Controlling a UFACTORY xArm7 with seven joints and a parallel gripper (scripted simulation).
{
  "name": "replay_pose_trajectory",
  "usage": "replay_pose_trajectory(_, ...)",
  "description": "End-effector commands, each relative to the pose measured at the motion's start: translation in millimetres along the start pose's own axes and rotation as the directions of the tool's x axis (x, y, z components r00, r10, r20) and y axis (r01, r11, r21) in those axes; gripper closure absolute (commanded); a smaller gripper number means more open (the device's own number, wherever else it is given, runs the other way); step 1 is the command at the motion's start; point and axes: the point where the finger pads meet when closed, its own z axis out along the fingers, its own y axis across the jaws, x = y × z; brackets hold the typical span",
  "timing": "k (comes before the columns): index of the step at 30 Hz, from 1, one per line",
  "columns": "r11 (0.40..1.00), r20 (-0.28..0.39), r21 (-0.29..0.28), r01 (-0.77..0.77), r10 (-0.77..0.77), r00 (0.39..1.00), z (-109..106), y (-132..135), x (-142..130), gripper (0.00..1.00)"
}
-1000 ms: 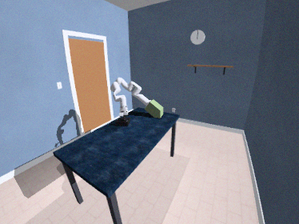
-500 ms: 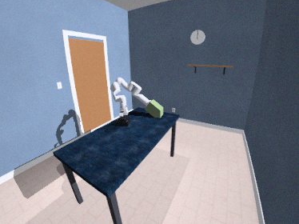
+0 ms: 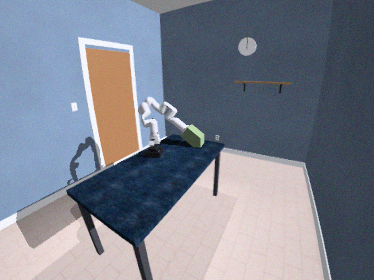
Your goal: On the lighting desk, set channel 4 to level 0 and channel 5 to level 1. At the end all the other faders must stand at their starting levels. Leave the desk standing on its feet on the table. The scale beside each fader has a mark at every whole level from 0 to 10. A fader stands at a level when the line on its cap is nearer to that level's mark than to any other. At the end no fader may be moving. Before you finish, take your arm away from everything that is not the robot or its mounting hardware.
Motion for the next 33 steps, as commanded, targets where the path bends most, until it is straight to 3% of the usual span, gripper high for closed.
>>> replay_pose_trajectory(1, 1.0, -0.004, 0.0, 0.0, 0.0, 1.0, -1.6, -0.1, 1.6, 1.0)
replay_pose_trajectory(33, 1.0, -0.004, 0.0, 0.0, 0.0, 1.0, -1.6, -0.1, -4.4, 1.0)
